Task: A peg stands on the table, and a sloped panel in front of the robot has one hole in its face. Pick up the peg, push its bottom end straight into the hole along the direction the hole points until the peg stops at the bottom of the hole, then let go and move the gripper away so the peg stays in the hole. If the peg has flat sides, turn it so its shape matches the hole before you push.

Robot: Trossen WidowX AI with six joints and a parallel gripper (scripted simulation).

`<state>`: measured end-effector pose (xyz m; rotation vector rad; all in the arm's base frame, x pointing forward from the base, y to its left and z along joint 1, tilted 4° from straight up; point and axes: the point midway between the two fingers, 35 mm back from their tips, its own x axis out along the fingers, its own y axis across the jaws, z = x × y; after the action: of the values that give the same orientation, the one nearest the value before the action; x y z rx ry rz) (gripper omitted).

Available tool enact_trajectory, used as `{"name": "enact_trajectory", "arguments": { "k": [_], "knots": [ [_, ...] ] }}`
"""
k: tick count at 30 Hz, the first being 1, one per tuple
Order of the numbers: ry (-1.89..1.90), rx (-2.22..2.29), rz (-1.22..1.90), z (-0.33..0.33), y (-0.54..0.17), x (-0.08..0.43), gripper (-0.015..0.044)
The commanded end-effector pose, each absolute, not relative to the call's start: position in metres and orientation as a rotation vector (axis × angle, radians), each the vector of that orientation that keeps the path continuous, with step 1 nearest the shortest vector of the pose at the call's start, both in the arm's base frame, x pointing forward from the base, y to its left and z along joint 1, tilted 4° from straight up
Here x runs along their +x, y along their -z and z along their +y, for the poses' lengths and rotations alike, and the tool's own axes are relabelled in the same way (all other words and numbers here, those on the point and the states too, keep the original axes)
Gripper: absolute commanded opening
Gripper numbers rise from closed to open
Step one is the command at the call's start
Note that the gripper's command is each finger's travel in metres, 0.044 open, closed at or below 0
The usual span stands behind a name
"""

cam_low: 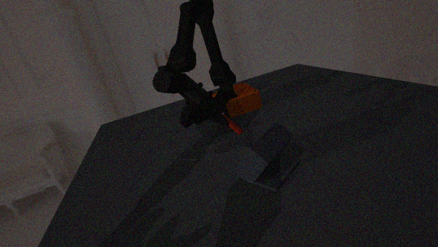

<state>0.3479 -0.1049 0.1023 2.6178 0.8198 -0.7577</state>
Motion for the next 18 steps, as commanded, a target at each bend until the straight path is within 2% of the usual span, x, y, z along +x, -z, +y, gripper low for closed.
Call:
{"name": "enact_trajectory", "arguments": {
  "k": [1, 18],
  "knots": [
    [0.77, 2.63, 0.819, -0.102, -0.096, 0.35, 0.0],
    [0.757, 2.663, 0.803, -0.098, -0.086, 0.361, 0.0]
  ]
}}
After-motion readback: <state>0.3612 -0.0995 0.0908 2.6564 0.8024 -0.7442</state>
